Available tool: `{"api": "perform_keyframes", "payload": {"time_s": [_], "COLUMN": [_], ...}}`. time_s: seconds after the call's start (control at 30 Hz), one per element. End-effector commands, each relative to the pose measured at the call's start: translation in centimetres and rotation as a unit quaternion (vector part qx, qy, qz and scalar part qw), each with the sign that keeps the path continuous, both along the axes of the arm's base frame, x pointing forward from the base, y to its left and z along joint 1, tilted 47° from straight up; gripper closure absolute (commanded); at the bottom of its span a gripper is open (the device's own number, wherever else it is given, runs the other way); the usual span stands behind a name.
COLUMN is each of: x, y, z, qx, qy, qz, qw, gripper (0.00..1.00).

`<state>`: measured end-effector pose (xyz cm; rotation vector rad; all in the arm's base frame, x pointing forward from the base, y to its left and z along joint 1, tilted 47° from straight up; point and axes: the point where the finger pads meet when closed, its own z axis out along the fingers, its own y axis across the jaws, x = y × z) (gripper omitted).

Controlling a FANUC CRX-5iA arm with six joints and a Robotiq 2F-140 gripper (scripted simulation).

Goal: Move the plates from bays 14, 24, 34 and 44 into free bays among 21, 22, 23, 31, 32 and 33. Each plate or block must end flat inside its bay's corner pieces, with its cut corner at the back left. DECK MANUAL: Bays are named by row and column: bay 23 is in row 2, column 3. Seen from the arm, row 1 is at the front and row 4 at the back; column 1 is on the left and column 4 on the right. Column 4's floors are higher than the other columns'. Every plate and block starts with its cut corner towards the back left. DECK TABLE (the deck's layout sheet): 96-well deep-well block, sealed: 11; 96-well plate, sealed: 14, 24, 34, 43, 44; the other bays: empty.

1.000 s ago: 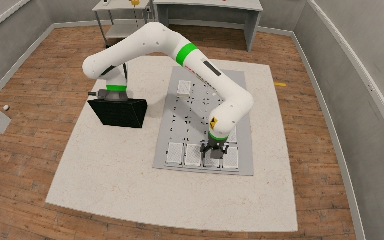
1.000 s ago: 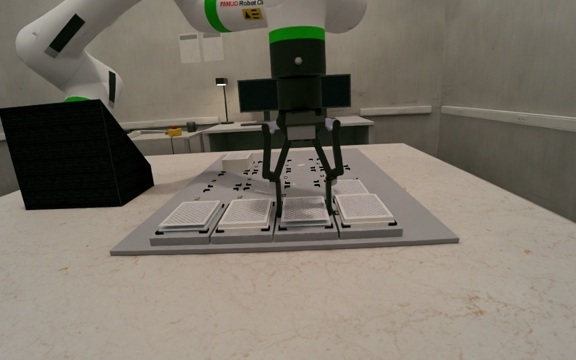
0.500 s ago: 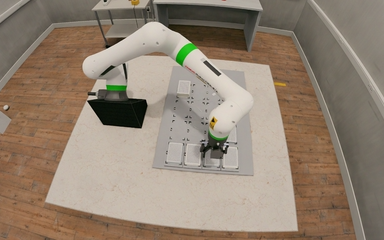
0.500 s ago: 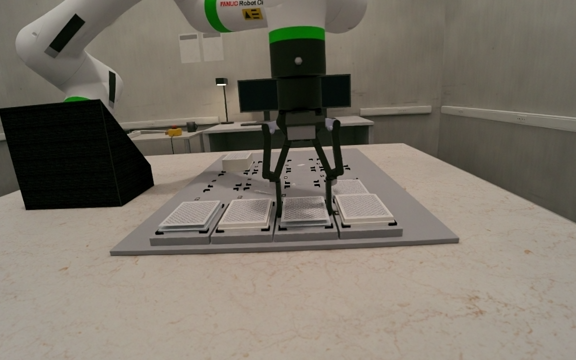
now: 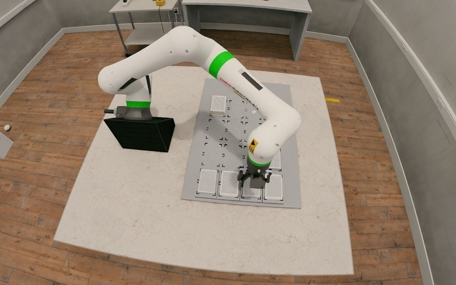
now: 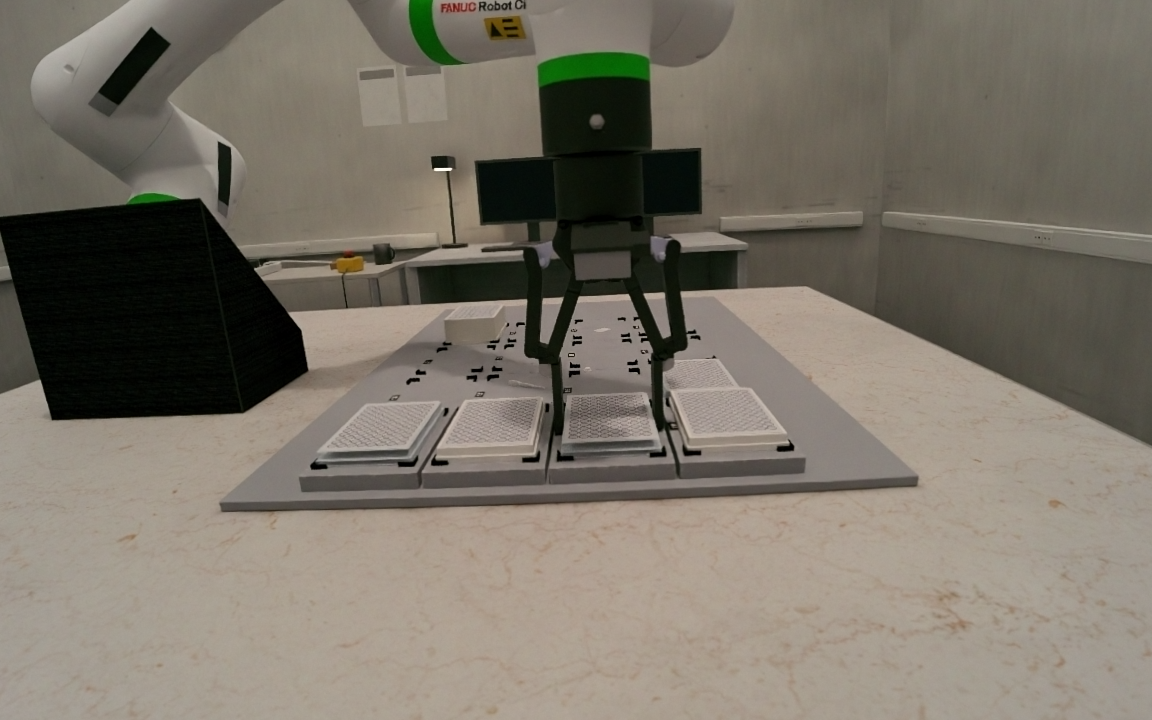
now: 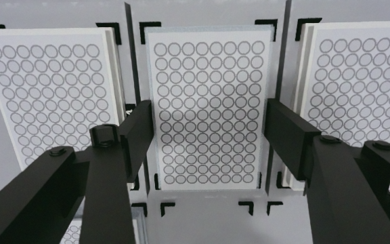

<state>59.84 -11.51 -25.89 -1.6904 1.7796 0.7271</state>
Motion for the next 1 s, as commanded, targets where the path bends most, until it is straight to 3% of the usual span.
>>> {"api": "perform_keyframes", "payload": {"time_s": [0.0,0.97], "x": [0.06,0.03], "y": [-0.15,-0.71], "z": [0.08,0.61], "qx": [-0.001,-0.001], "qy": [-0.001,-0.001], "qz": [-0.001,-0.001], "qw": [1.0,1.0], "gripper": [0.9,0.9]}}
